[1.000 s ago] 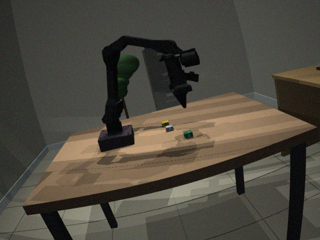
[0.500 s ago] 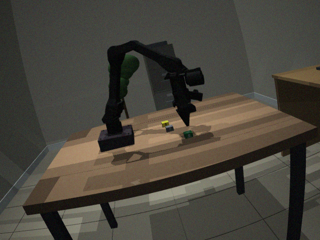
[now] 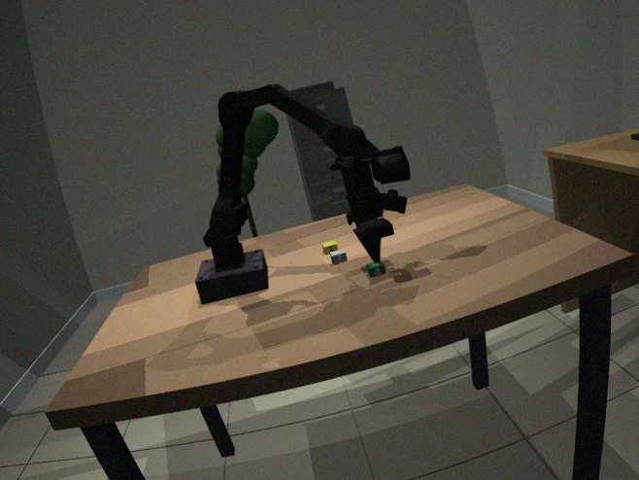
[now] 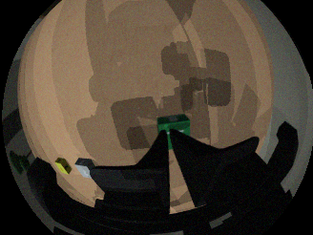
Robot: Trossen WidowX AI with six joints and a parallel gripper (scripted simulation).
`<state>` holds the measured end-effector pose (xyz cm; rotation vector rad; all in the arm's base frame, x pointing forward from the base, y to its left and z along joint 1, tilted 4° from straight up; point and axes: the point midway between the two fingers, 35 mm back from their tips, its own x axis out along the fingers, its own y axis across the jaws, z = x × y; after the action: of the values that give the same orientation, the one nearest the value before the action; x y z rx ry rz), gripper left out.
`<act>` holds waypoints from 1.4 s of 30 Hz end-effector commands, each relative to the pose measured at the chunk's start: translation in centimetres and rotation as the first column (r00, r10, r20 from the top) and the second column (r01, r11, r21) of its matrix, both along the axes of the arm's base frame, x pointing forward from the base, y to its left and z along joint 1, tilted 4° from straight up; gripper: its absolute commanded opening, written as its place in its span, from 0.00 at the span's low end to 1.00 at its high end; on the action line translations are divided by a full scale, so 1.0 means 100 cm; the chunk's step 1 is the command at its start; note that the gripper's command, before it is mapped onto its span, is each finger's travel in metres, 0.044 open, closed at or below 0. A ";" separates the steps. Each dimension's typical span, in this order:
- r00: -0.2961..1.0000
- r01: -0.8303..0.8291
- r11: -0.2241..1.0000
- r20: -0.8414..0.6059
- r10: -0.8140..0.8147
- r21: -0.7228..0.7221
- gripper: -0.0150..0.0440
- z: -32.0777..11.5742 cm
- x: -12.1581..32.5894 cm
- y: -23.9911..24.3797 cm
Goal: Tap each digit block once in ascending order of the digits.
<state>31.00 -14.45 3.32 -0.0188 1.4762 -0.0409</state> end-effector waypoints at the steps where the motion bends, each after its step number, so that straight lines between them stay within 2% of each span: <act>1: 1.000 -0.004 1.000 -0.003 0.004 0.006 0.29 -0.006 0.000 0.001; 5: 1.000 -0.004 1.000 -0.003 0.004 0.006 0.29 -0.006 0.000 0.001; 8: 1.000 -0.004 1.000 -0.003 0.004 0.006 0.29 0.021 -0.002 0.001; 14: 1.000 -0.004 1.000 -0.003 0.004 0.006 0.29 0.027 -0.002 0.002; 19: 1.000 -0.004 1.000 -0.003 0.004 0.006 0.29 0.095 -0.007 0.003; 21: 1.000 -0.004 1.000 -0.003 0.004 0.006 0.29 0.105 -0.009 0.004; 26: 1.000 -0.004 1.000 -0.003 0.004 0.008 0.29 0.105 -0.011 0.016; 35: 1.000 -0.004 1.000 -0.008 0.005 0.021 0.29 0.096 -0.066 0.144; 40: 1.000 -0.004 1.000 -0.008 0.005 0.022 0.29 0.092 -0.071 0.151; 42: 1.000 -0.004 1.000 -0.008 0.005 0.022 0.29 0.070 -0.067 0.151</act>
<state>24.36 0.56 12.11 -0.0056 1.4803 -0.0108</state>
